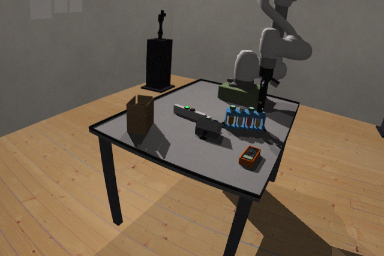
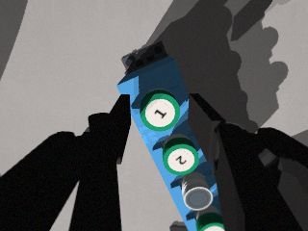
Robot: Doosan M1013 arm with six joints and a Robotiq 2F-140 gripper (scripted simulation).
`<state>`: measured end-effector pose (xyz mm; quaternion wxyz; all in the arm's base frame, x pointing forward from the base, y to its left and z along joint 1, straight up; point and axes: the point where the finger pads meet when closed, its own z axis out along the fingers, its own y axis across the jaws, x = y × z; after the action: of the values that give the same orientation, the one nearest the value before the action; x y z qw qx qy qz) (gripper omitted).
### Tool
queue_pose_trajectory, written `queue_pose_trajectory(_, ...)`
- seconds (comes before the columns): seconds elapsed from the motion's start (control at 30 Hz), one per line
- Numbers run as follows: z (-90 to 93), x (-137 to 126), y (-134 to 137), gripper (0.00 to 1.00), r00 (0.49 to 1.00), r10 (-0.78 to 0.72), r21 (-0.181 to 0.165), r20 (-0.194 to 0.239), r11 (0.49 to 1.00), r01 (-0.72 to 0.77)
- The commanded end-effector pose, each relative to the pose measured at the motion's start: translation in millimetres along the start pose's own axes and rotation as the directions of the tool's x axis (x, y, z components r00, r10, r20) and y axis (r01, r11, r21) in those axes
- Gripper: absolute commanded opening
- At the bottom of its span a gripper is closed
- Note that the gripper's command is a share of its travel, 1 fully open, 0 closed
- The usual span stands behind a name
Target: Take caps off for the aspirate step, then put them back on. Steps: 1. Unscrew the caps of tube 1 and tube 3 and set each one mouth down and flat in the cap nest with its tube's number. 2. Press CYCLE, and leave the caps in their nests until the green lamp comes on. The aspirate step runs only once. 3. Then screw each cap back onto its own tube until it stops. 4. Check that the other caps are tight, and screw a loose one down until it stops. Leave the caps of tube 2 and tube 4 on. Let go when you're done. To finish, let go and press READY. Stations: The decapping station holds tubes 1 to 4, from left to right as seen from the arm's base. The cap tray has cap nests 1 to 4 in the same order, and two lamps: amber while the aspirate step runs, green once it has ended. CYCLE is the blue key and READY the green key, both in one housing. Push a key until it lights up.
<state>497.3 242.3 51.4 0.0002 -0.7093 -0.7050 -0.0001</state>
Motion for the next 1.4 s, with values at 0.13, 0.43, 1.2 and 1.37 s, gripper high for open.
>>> queue_pose_trajectory(0.13, -0.7, 0.3, 0.5, 0.41, 1.000, 0.000, -0.001, -0.001, 1.000, 0.000)
queue_pose_trajectory(0.43, -1.6, 0.3, 0.4, 0.41, 0.971, -0.237, -0.001, -0.001, 0.971, 0.237)
queue_pose_trajectory(1.2, -1.6, 0.3, 0.4, 0.41, 0.609, -0.793, -0.001, 0.000, 0.609, 0.793)
queue_pose_trajectory(1.37, -1.6, 0.3, 0.3, 0.30, 0.609, -0.793, -0.001, 0.001, 0.609, 0.793)
